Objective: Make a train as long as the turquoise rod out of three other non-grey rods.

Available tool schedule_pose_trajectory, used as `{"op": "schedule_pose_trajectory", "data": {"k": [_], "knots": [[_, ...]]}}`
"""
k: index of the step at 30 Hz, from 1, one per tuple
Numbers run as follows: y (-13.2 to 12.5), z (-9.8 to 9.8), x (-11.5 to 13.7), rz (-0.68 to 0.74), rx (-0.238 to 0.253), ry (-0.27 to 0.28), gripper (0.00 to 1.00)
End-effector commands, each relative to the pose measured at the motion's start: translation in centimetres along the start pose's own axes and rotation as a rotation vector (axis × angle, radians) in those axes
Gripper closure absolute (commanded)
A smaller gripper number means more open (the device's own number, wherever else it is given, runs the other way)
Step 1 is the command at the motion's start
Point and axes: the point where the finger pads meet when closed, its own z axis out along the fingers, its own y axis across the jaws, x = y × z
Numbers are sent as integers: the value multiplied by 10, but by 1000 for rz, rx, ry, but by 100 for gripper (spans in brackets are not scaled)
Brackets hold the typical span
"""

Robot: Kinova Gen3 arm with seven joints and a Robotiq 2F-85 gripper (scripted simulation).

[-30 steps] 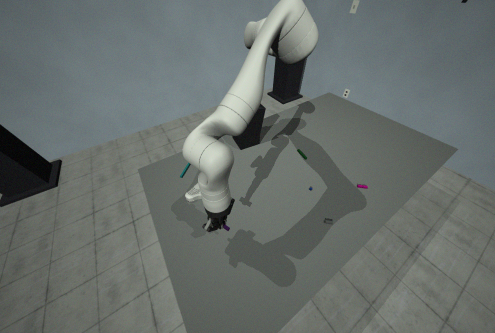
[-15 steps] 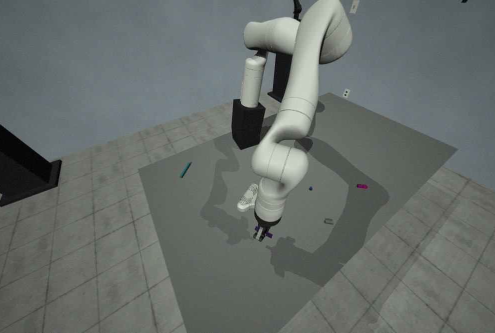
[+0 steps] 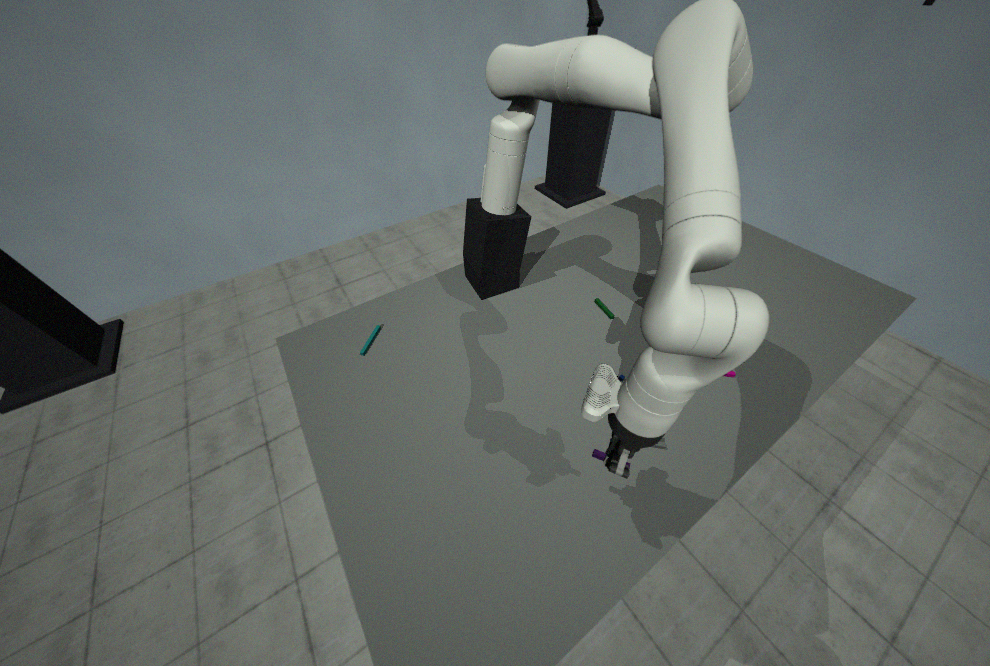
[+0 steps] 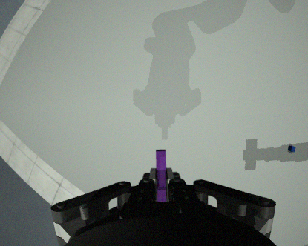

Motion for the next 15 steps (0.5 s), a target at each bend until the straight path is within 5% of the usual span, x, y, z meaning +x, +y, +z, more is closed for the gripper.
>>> {"op": "schedule_pose_trajectory", "data": {"k": [1, 15], "knots": [[17, -1, -27, -39, 2, -3, 95], [112, -3, -128, -106, -6, -11, 95]]}}
